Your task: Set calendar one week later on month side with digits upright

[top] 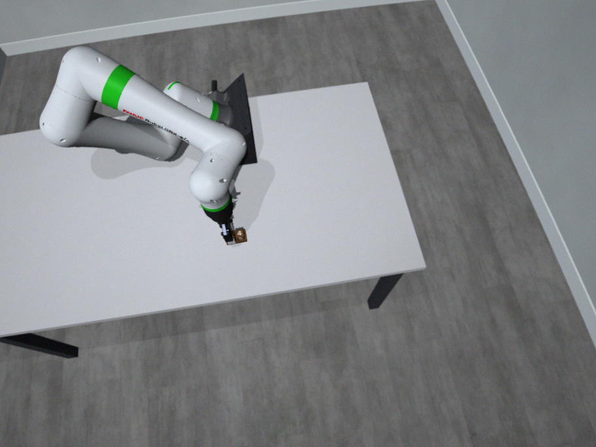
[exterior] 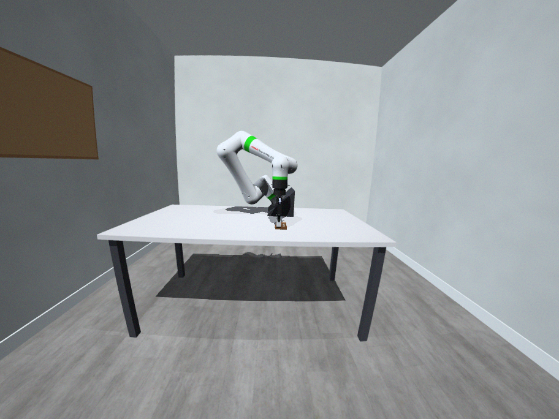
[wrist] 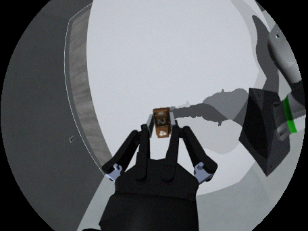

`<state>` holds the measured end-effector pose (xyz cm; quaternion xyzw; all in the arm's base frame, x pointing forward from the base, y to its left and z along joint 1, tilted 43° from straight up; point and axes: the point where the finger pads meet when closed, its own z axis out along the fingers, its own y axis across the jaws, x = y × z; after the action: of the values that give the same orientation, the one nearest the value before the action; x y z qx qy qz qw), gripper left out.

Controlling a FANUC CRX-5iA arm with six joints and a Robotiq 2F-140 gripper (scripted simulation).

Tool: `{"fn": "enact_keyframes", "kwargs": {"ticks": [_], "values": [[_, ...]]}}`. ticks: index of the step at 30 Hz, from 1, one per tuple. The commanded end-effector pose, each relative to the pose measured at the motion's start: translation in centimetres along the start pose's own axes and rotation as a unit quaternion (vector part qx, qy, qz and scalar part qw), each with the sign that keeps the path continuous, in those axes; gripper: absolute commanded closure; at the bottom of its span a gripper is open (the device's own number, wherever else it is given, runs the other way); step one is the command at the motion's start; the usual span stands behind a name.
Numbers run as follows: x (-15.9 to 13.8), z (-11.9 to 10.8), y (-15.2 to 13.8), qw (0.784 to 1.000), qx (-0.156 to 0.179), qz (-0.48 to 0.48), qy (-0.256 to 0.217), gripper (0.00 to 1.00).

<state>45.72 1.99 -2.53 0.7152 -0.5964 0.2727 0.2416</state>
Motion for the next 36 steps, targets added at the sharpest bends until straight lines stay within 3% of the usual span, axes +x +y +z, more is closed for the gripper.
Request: {"fn": "enact_keyframes", "kwargs": {"ticks": [1, 35, 36], "values": [[-0.01, 0.01, -0.01, 1.000, 0.000, 0.000, 0.000, 0.72], [-0.01, 0.01, -0.01, 1.000, 0.000, 0.000, 0.000, 0.72], [-0.01, 0.01, -0.01, 1.000, 0.000, 0.000, 0.000, 0.84]]}}
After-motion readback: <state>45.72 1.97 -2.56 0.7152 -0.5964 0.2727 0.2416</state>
